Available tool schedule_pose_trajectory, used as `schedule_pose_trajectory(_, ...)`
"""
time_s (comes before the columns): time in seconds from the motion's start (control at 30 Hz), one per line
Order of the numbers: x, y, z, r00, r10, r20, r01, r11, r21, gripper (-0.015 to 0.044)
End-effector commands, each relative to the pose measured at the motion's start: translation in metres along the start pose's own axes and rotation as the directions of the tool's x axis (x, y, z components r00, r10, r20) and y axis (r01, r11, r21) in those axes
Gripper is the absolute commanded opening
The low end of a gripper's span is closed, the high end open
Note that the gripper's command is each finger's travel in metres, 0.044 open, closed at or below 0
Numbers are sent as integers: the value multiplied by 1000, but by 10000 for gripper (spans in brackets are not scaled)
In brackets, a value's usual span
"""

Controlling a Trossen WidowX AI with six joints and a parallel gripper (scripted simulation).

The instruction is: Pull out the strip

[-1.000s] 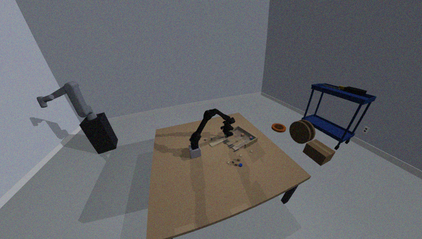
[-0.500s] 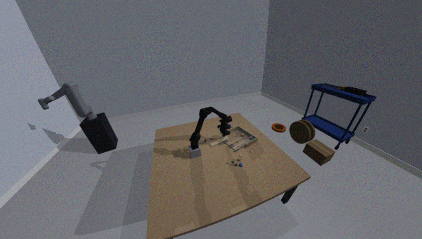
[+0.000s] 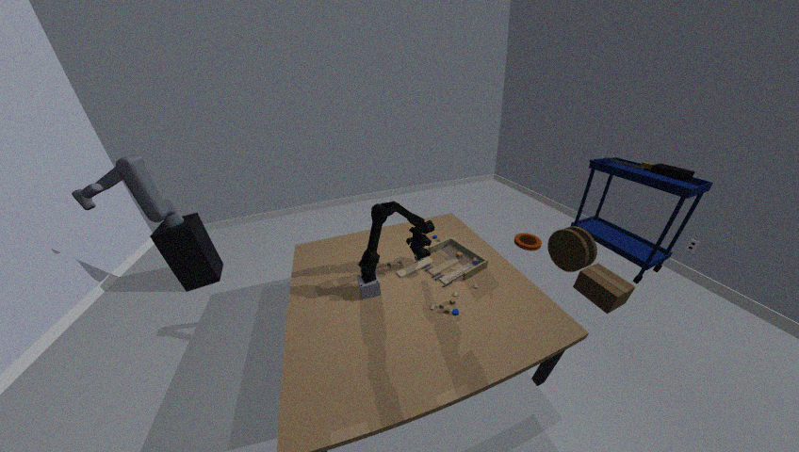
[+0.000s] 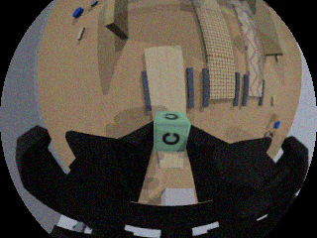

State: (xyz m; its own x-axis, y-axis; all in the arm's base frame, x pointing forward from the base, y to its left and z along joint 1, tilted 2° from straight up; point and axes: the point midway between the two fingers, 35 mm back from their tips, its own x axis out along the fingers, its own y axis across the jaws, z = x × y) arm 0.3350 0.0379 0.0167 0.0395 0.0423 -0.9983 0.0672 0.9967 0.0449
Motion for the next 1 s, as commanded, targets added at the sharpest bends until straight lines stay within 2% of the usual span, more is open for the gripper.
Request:
schedule_pose_trajectory(0.0,0,-3,-15,1000,-1,1,1,1000,-3,0)
schedule_pose_trajectory(0.23,0,-6,-31,1000,-1,0,1,1000,-3,0)
schedule_pose_trajectory(0.43,-34,-6,-31,1000,-1,0,1,1000,-3,0)
schedule_pose_trajectory(0.97,-35,-6,-31,1000,-1,0,1,1000,-3,0)
